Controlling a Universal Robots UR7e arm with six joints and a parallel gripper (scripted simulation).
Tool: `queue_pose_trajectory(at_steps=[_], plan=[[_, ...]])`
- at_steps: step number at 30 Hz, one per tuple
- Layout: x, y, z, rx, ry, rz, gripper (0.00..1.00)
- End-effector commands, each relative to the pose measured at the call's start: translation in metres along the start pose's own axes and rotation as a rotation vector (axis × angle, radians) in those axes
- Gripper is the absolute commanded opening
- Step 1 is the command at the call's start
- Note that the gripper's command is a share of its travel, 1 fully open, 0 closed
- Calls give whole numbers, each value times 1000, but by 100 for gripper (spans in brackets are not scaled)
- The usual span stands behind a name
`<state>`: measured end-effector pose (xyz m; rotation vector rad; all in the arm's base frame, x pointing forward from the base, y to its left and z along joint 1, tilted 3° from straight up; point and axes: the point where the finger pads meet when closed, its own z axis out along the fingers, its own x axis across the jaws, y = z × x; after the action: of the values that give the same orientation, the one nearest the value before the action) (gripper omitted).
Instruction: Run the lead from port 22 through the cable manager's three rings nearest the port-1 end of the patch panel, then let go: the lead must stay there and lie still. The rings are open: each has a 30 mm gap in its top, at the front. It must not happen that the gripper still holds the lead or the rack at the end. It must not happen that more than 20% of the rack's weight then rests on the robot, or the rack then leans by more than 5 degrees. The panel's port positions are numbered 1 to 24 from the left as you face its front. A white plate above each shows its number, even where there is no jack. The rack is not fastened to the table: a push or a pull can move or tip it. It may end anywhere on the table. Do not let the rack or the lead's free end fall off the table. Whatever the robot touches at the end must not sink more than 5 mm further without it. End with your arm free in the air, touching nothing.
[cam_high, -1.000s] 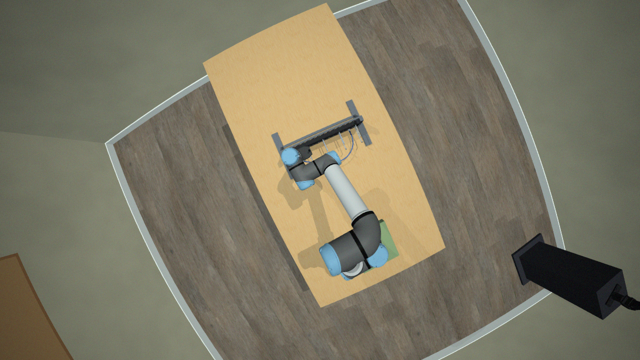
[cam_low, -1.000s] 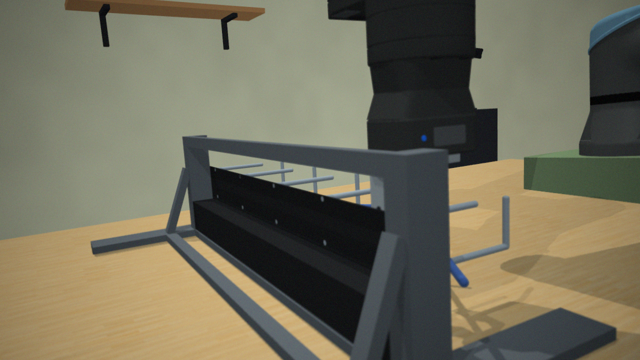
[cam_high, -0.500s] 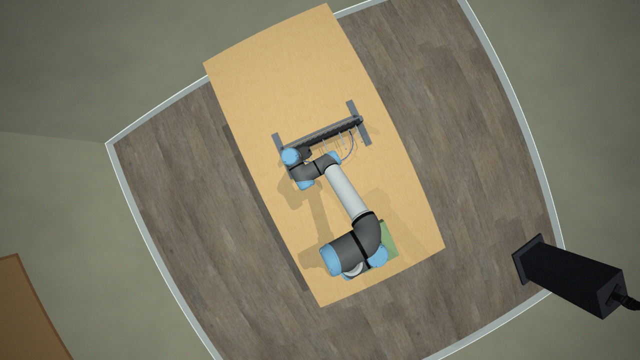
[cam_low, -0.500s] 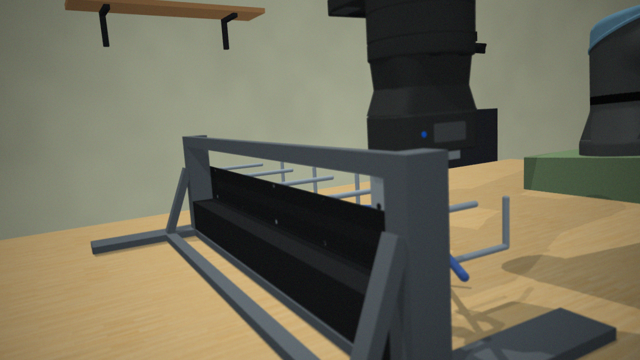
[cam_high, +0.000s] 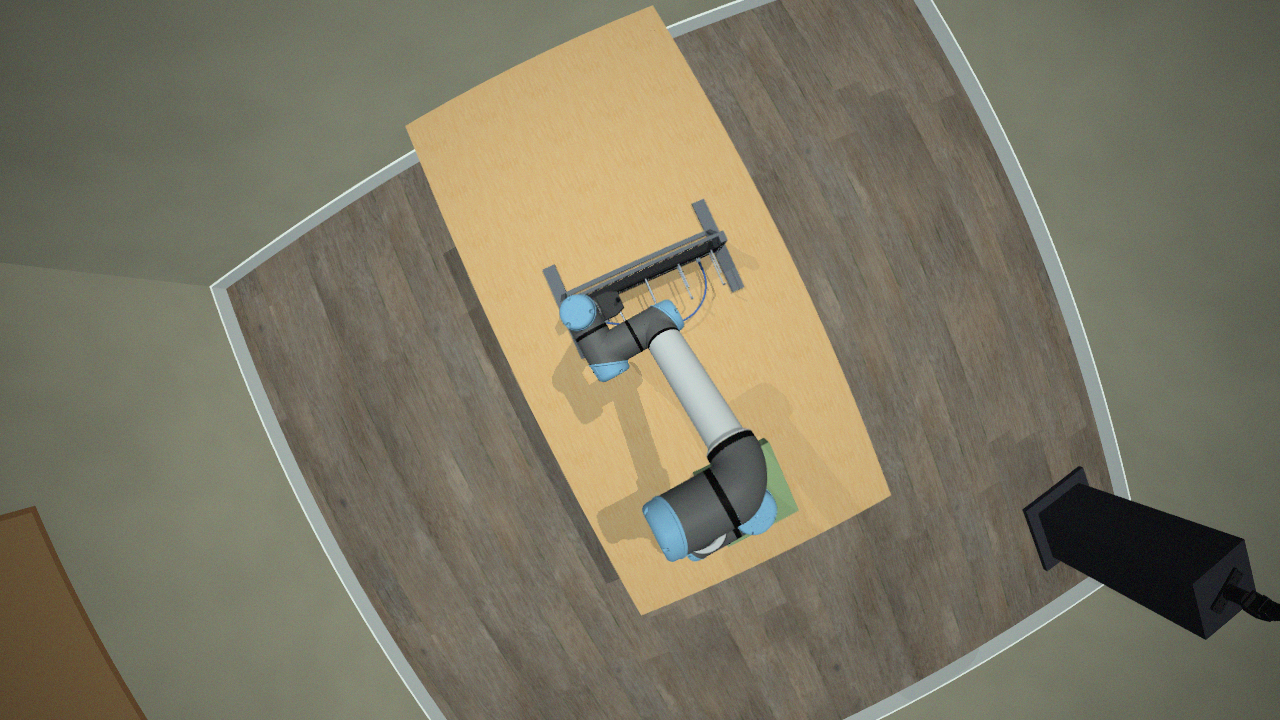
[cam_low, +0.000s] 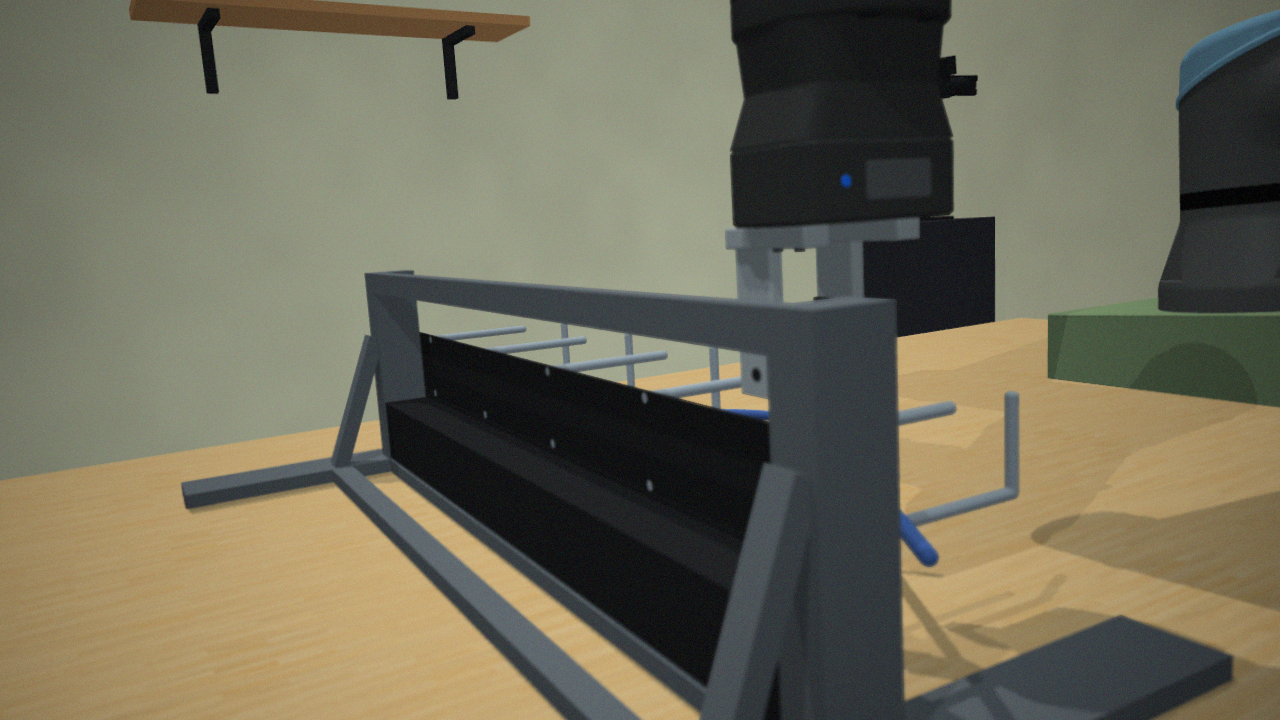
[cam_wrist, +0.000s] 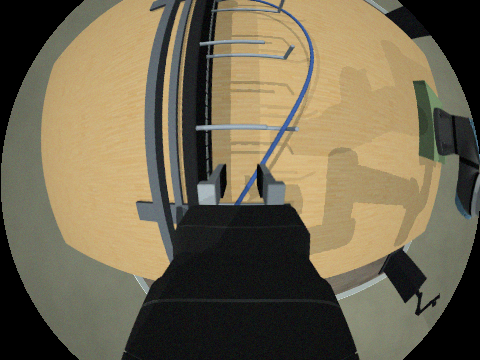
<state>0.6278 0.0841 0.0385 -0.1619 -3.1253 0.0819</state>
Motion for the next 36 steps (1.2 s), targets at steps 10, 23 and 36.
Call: queue_pose_trajectory(at_steps=[10,23,36], plan=[[-1,0,-40,0,-3,0,67],[-1,0,-49,0,-3,0,67],[-1,0,-49,0,-3,0,0]])
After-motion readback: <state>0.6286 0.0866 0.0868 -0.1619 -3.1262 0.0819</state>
